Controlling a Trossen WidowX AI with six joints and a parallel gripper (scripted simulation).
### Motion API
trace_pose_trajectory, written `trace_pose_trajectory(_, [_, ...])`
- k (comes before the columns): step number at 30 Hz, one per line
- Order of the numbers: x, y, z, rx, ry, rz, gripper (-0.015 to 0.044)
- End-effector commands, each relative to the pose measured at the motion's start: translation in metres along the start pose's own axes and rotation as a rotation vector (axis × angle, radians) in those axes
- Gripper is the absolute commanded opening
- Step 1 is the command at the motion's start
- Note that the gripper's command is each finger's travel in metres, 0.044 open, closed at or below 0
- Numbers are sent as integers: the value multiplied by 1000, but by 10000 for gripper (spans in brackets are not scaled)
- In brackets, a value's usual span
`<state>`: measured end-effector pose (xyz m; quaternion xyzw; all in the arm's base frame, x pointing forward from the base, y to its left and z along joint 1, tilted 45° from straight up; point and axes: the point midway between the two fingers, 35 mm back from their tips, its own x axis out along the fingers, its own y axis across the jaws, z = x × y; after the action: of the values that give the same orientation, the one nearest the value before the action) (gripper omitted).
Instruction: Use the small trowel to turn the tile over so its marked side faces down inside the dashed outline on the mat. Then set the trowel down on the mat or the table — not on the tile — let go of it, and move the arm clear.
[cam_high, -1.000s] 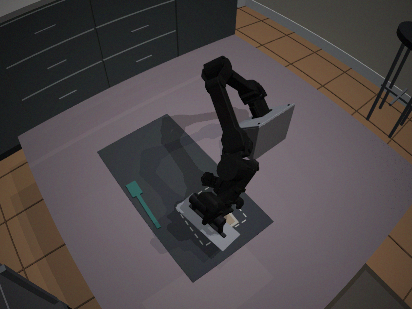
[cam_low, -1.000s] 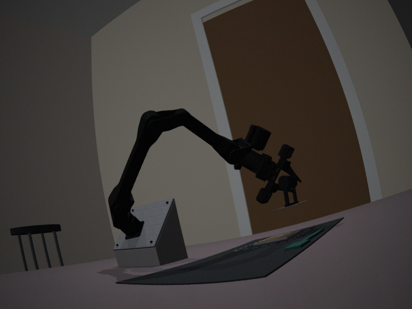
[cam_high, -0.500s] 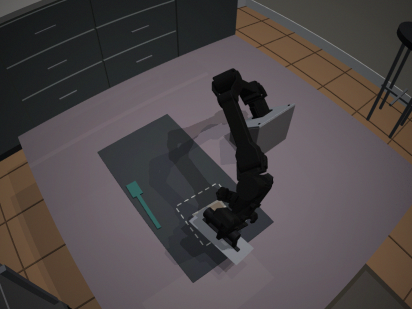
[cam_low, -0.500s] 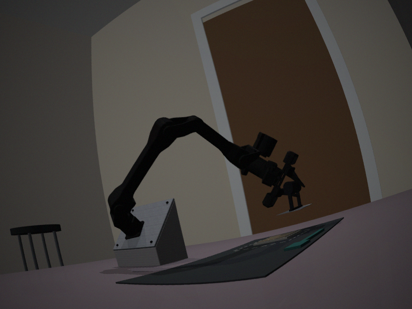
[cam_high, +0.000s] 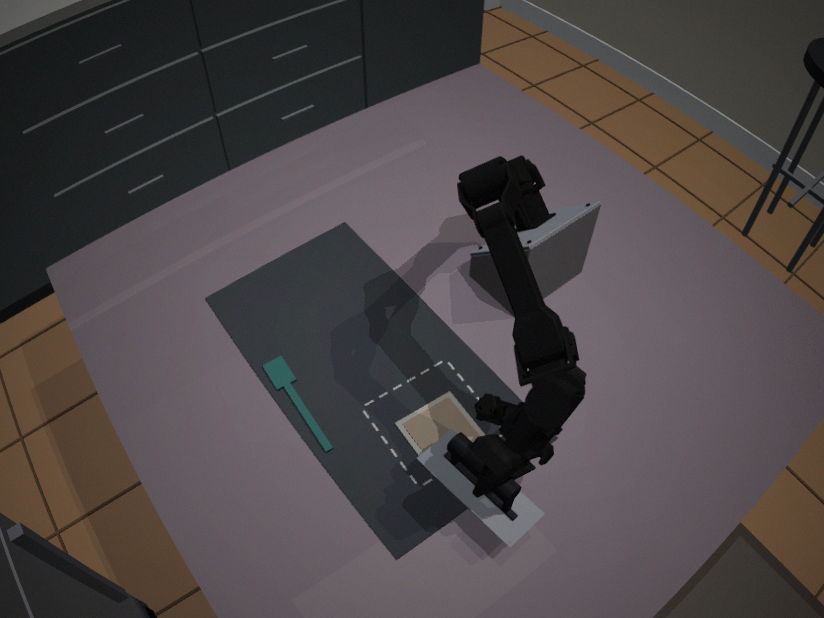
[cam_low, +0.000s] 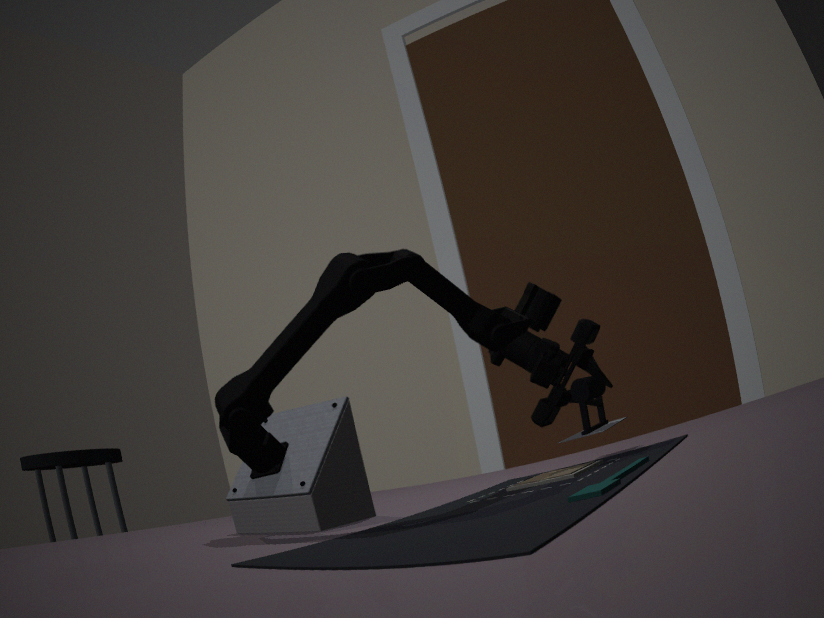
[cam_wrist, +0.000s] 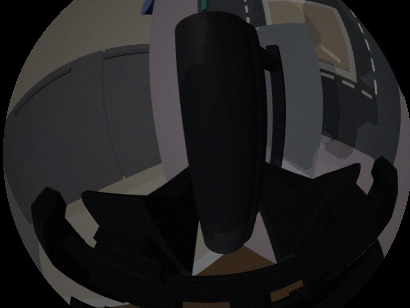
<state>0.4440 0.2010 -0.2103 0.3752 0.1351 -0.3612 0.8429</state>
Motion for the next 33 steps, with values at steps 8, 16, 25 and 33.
trace_pose_trajectory(8, [-1,-15,-33,24,-8,22,0])
trace_pose_trajectory(16, [12,1,2,63,-32,10,0])
trace_pose_trajectory(25, [26,26,51,117,-84,16,0])
trace_pose_trajectory(33, [38,43,99,175,-138,20,0])
